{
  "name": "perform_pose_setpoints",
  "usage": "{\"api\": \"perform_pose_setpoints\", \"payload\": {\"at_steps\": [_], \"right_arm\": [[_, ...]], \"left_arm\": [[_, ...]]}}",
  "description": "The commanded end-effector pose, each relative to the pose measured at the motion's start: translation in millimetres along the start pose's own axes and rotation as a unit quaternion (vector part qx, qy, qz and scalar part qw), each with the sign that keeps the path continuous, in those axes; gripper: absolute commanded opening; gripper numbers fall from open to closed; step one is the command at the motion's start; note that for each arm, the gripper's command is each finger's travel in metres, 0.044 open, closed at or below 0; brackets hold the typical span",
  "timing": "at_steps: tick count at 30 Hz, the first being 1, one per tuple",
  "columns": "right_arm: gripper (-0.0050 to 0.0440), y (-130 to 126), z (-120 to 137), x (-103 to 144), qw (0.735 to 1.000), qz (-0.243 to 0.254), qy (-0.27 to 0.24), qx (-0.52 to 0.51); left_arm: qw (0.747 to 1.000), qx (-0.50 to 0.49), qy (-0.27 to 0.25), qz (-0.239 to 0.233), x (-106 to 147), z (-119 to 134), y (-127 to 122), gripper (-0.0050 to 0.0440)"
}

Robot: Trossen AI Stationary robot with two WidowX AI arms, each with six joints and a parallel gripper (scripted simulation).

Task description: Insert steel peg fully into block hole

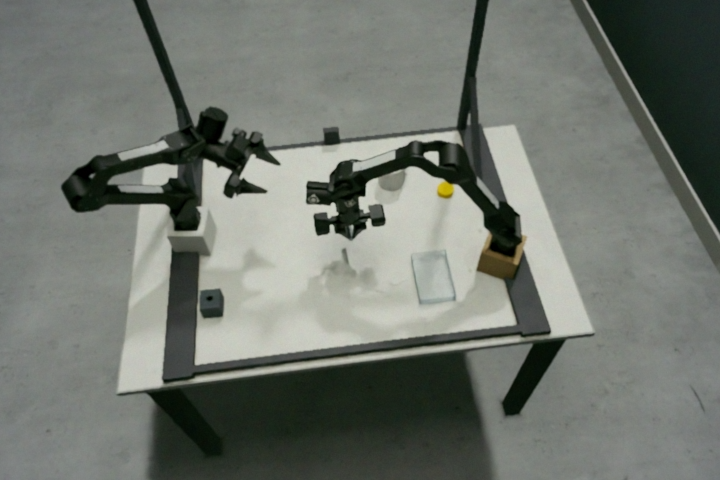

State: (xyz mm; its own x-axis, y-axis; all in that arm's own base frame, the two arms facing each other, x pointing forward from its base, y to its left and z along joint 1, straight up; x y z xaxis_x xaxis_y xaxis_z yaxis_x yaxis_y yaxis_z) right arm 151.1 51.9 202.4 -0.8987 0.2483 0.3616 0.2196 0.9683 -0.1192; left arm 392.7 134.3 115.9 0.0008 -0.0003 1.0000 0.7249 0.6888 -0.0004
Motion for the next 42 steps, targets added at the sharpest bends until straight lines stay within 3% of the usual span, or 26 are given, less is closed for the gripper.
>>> {"api": "perform_pose_setpoints", "payload": {"at_steps": [1, 10, 16, 27, 37, 42], "right_arm": [[0.0440, -24.9, -20.6, 24.2, 0.999, -0.037, -0.014, -0.015], [0.0440, -64.1, -22.9, 52.2, 0.997, -0.070, 0.015, 0.036], [0.0440, -70.0, -14.5, 59.6, 0.992, -0.090, 0.054, 0.066], [0.0440, -71.9, -15.4, 67.3, 0.982, -0.147, 0.064, 0.095], [0.0440, -79.4, -16.6, 69.3, 0.985, -0.134, 0.068, 0.087], [0.0440, -86.2, -16.4, 69.3, 0.989, -0.103, 0.073, 0.071]], "left_arm": [[1.000, 0.000, -0.006, -0.015, 13.8, -11.3, 13.8, -0.0050], [1.000, 0.000, -0.008, -0.020, 17.4, -14.1, 18.7, -0.0050], [1.000, 0.000, -0.009, -0.021, 17.9, -14.2, 18.8, -0.0050], [1.000, 0.000, -0.009, -0.021, 17.9, -14.3, 18.9, -0.0050], [1.000, 0.000, -0.009, -0.021, 17.9, -14.3, 18.9, -0.0050], [1.000, -0.001, -0.007, -0.016, 15.1, -13.3, 17.3, -0.0050]]}}
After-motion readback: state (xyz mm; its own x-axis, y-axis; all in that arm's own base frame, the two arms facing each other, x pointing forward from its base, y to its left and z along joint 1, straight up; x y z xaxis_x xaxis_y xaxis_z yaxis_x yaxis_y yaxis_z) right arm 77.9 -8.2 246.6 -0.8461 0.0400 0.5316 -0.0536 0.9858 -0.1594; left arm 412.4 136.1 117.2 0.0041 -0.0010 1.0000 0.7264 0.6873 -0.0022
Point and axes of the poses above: on each arm, the point midway between the two fingers, 35 mm back from their tips, its own x axis back along the fingers, its own y axis across the jaws, z = x × y, the point moved 9 cm from there along x, back along the fingers, and after that the axes turned 10 degrees about x, right-handed, at the moved point
